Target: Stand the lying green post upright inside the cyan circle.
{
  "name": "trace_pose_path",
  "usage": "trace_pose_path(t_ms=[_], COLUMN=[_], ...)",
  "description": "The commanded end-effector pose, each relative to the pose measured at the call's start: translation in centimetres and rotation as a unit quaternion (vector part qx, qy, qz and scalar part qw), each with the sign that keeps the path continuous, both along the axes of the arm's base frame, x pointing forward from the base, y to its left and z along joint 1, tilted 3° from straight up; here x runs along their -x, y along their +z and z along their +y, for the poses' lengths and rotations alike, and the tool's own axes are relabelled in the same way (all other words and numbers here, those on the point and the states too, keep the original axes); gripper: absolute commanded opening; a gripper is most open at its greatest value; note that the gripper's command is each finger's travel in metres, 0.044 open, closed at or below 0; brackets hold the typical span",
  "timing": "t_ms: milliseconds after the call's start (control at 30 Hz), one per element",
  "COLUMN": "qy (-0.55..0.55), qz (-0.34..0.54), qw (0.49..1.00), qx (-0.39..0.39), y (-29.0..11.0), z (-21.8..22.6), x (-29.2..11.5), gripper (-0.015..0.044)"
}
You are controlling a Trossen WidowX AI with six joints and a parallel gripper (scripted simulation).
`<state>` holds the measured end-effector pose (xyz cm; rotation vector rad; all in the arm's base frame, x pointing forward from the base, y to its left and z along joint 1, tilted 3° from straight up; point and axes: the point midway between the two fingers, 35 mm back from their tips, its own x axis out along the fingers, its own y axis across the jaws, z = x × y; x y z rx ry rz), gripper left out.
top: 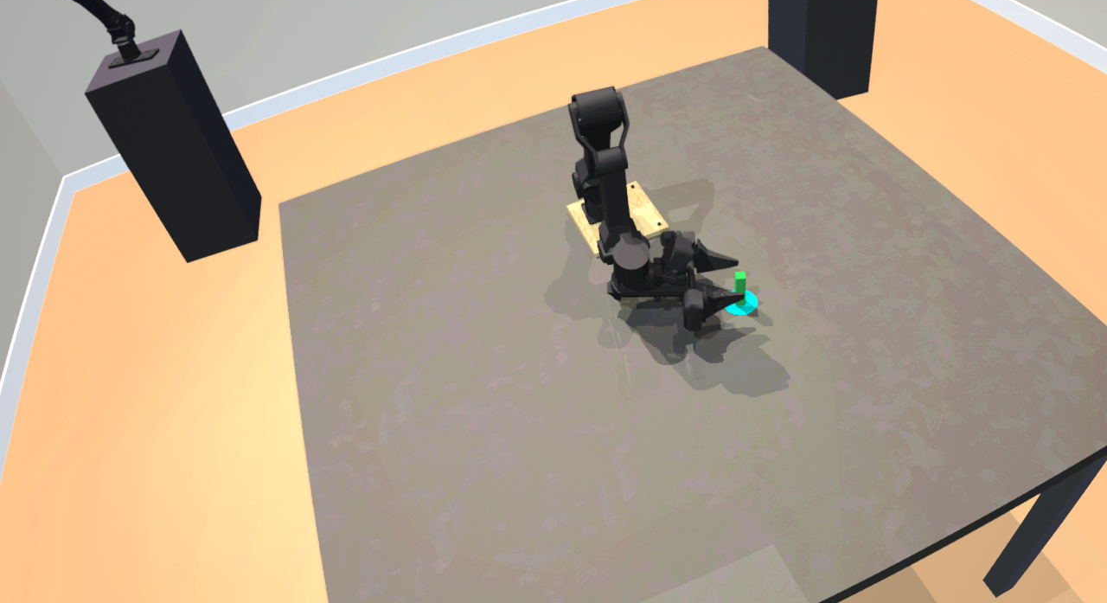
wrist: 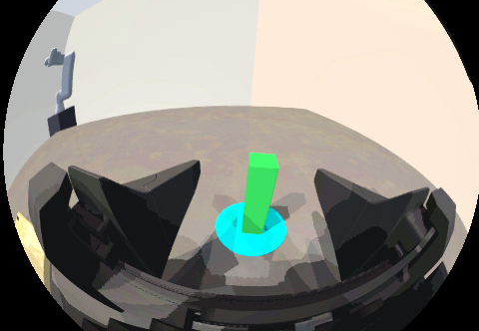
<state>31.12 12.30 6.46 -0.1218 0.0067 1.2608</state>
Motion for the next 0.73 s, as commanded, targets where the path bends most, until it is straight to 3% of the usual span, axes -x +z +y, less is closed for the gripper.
trace_pose_path(t_ms=[0, 533, 700], qy=[-0.002, 0.000, -0.008], qz=[0.002, 0.004, 0.014], qw=[1.000, 1.000, 1.000], qx=[0.000, -0.001, 0.005], y=[0.6, 8.3, 9.1], z=[0.0, -0.1, 0.2], x=[-0.1, 0.4, -0.2], gripper=[0.0400, 0.0400, 0.0400])
